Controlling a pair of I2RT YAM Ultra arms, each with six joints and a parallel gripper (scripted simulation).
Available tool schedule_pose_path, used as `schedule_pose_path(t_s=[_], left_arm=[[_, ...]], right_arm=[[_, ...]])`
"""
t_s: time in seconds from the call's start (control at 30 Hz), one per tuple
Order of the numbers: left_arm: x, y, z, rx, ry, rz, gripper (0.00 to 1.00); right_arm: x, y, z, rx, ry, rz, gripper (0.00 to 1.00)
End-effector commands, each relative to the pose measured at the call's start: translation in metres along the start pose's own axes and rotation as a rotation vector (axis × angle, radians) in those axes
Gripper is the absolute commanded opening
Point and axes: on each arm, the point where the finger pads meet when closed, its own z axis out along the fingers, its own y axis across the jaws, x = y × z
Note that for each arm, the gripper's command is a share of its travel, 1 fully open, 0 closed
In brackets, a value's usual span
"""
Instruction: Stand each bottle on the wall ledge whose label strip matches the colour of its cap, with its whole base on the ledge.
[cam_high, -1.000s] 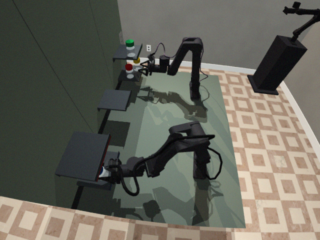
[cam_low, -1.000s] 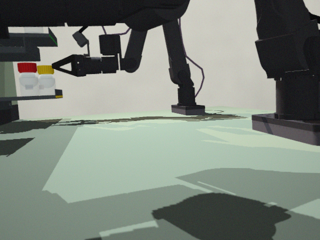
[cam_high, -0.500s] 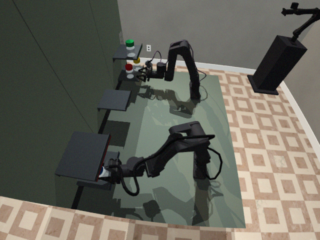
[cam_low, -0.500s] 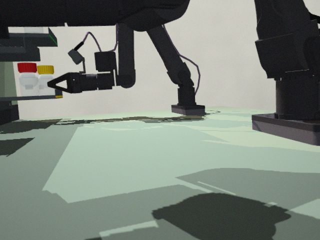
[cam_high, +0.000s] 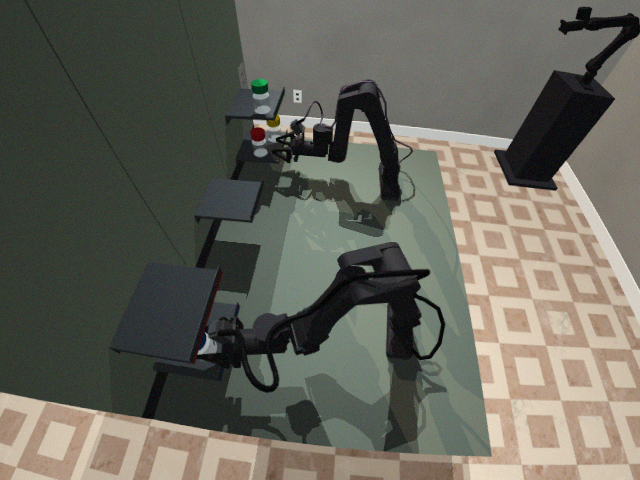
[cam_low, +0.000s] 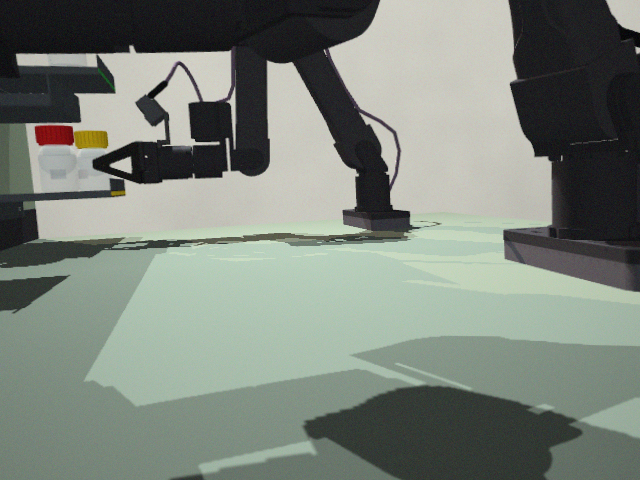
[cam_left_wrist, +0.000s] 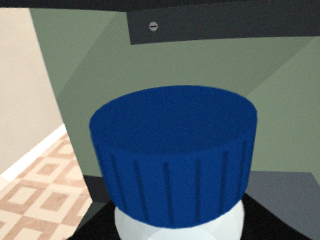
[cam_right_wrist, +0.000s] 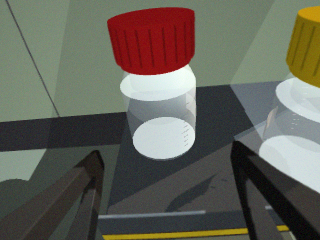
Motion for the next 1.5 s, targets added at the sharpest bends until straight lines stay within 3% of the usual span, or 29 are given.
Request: schedule_pose_path(t_s=[0.0, 0.53, 0.77, 1.17, 1.47], left_arm=[[-0.037, 0.001, 0.005, 0.0, -0.106, 0.025, 0.52], [-0.037, 0.001, 0.005, 0.0, -0.106, 0.025, 0.52], [-0.042, 0.0, 0.004, 0.0, -0.167, 0.037, 0.52], [0.007, 0.001, 0.007, 0.003, -0.125, 0.022, 0.52], [0.002, 0.001, 0.007, 0.003, -0.133, 0.025, 0.52]], right_arm=[[-0.02, 0.006, 0.013, -0.004, -0.046, 0.005, 0.81], [-0.016, 0.008, 0.034, -0.006, -0.028, 0.005, 0.81], [-0.016, 0.008, 0.042, -0.006, -0.028, 0.005, 0.81], [-0.017, 0.008, 0.058, -0.006, -0.028, 0.005, 0.81], [-0.017, 0.008, 0.058, -0.006, -0.028, 0.005, 0.81]])
